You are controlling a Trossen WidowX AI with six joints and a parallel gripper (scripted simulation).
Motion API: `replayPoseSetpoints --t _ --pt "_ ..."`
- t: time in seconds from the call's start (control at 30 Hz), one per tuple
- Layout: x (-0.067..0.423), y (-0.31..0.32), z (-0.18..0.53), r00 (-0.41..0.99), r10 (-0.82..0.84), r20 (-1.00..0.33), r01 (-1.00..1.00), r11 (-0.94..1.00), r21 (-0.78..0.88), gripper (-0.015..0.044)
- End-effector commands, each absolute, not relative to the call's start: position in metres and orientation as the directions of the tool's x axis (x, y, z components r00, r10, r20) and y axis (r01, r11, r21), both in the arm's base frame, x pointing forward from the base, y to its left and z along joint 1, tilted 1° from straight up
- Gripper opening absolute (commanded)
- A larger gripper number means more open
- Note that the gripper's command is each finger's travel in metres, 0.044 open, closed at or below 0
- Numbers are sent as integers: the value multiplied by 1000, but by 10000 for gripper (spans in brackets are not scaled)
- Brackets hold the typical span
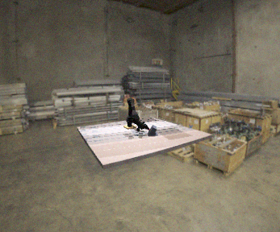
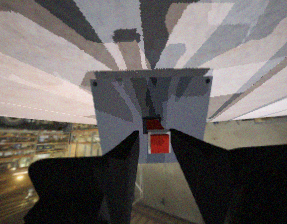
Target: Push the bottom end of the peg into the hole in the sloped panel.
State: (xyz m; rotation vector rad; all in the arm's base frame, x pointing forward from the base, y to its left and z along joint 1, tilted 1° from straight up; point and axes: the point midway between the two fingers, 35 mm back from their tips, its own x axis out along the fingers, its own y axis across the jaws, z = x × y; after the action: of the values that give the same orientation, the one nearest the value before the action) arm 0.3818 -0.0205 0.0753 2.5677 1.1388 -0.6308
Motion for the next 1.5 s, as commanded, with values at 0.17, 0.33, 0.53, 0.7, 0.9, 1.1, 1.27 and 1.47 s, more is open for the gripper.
replayPoseSetpoints --t 0.17,0.33,0.53,0.7,0.9,1.1,1.27,1.47 --pt "381 -21 76 598 637 -487 751 -658 61 368" --pt "379 -25 78 596 636 -491 751 -658 60 440" --pt "374 -32 80 593 635 -496 752 -657 58 440" --pt "370 -38 83 591 634 -499 752 -656 56 440" --pt "365 -44 85 588 633 -503 753 -656 54 440" --pt "361 -51 88 586 633 -506 753 -656 52 440" --pt "356 -56 91 584 633 -508 754 -655 50 440" --pt "351 -62 94 583 633 -509 754 -655 47 440"
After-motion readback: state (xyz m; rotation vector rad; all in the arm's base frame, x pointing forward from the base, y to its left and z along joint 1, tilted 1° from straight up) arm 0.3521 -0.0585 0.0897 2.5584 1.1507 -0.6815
